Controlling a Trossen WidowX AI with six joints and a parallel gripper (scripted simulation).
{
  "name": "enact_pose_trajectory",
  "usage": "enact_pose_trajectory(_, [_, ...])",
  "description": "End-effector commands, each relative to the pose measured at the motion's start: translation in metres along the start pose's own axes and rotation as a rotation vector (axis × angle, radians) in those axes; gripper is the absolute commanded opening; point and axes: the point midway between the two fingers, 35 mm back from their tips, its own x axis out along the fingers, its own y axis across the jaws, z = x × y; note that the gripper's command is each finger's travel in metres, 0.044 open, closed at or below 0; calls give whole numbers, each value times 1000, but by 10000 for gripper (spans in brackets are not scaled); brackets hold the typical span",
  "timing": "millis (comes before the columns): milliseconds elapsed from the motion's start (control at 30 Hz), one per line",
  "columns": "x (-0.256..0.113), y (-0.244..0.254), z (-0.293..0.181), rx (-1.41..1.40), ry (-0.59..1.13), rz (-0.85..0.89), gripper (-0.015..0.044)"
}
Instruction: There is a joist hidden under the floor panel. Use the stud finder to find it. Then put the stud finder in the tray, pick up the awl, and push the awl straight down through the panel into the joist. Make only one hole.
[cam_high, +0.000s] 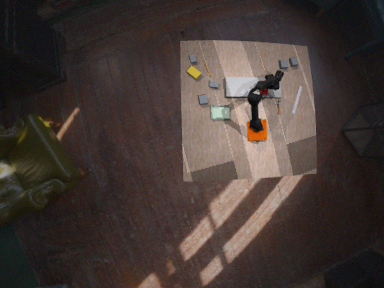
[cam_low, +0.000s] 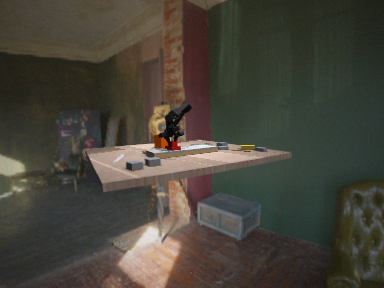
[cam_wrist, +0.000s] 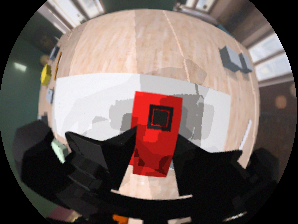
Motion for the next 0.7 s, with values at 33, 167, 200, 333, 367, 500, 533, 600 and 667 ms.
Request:
enact_pose_trajectory(33, [0, -22, -1, -2, 1, -4, 0])
enact_pose_trajectory(167, [-1, -36, -1, -3, 1, -5, 0])
enact_pose_trajectory(200, [-1, -39, -1, -3, 1, -5, 0])
enact_pose_trajectory(333, [-1, -53, -1, -3, 1, -6, 0])
enact_pose_trajectory(367, [-1, -57, -1, -4, 1, -6, 0])
enact_pose_trajectory(500, [-1, -71, -1, -4, 1, -7, 0])
enact_pose_trajectory(533, [-1, -75, -1, -4, 1, -7, 0])
enact_pose_trajectory(600, [-2, -82, -1, -4, 1, -8, 0])
enact_pose_trajectory(667, [-2, -89, -1, -5, 1, -8, 0])
